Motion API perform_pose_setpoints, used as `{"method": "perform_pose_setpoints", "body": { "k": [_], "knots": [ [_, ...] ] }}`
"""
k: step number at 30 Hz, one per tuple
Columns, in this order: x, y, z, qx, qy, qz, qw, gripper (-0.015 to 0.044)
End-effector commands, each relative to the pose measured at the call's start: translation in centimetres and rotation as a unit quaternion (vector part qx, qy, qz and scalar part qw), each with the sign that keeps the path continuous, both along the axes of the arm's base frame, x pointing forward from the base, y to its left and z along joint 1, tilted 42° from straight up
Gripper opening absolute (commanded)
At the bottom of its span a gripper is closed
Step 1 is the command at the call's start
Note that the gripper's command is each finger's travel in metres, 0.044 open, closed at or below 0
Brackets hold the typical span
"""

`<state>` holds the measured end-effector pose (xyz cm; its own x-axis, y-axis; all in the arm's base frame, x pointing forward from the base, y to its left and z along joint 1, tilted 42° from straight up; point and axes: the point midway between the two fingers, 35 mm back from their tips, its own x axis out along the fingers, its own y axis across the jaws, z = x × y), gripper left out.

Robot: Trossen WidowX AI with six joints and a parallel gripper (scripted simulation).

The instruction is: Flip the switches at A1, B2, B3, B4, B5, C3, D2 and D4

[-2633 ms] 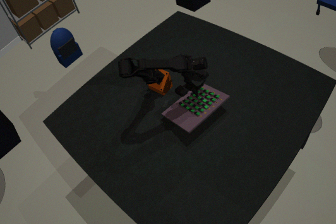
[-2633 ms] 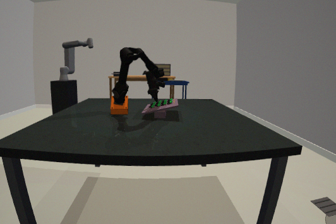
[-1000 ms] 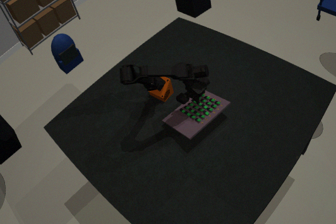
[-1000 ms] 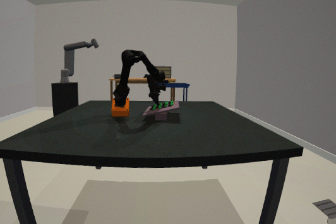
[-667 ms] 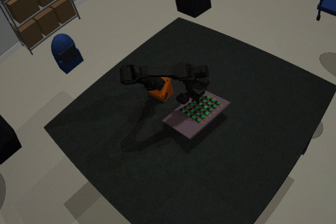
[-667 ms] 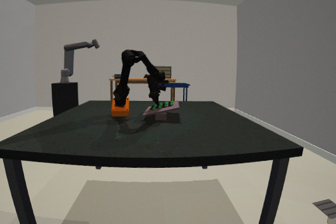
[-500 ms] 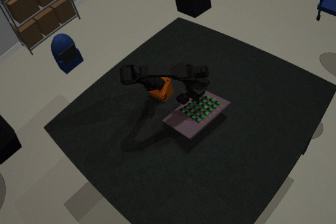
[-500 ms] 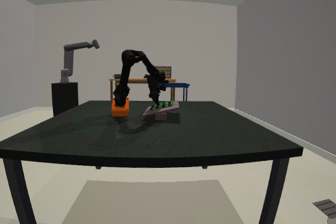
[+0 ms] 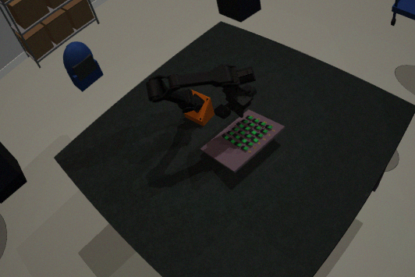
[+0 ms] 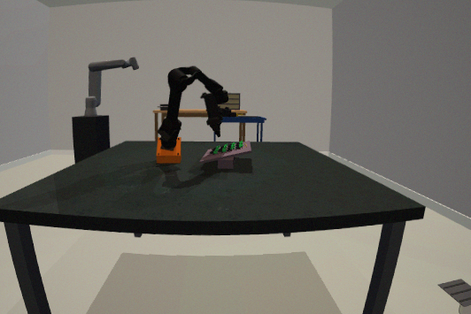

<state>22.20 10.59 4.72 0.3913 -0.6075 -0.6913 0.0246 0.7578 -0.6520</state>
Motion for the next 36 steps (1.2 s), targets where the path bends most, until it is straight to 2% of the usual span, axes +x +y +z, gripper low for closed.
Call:
{"method": "perform_pose_setpoints", "body": {
  "k": [1,5,9,13,36],
  "knots": [
    [-0.4,0.4,0.9,0.002,0.000,-0.006,1.000,0.0000],
    [-2.2,2.0,-1.4,0.003,0.001,-0.006,1.000,0.0000],
    [-2.3,2.1,-1.6,0.003,0.000,-0.006,1.000,0.0000],
    [-1.0,0.1,-3.8,0.003,0.009,-0.013,1.000,0.0000],
    [0.0,-1.5,-5.6,0.003,0.009,-0.014,1.000,0.0000]
  ]
}}
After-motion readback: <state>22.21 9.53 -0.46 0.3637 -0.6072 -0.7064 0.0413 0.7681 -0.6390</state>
